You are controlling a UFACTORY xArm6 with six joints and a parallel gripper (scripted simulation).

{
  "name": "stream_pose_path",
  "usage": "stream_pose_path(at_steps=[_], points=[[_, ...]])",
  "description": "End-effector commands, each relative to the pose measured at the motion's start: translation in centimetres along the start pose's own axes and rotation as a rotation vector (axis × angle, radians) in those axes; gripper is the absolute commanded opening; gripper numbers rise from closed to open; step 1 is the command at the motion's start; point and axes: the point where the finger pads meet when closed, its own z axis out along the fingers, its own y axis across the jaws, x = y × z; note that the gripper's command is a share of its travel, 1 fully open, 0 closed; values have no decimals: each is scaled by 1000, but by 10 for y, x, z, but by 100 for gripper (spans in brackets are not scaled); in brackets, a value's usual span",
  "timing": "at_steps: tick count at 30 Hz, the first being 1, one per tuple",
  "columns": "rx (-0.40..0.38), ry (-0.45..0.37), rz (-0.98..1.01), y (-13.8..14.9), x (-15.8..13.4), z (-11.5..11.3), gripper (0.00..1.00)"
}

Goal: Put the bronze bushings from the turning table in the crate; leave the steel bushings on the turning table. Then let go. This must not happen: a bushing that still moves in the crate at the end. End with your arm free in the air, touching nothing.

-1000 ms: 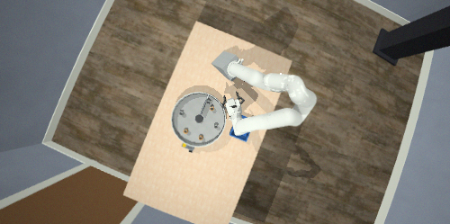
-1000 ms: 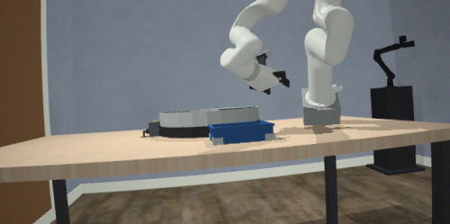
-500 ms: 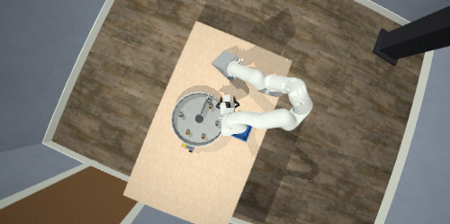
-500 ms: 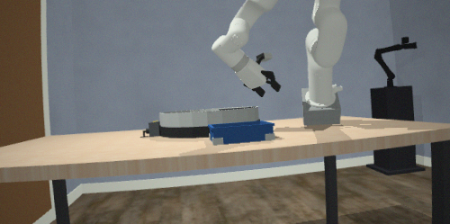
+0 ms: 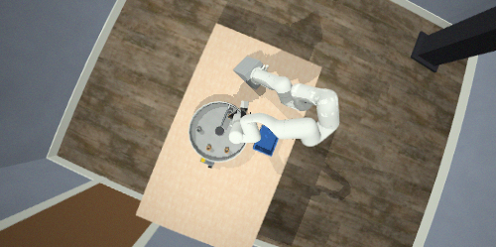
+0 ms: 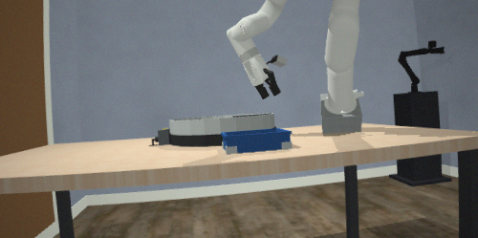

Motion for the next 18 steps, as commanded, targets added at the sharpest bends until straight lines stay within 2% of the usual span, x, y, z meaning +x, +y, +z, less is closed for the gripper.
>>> stream_pose_path(at_steps=[1, 11, 14, 18], points=[[-9, -130, 65, -18, -7, -14, 100], [13, -405, 224, -66, -5, -56, 100], [19, -446, 249, -74, -2, -64, 100], [21, -456, 255, -76, -2, -65, 100]])
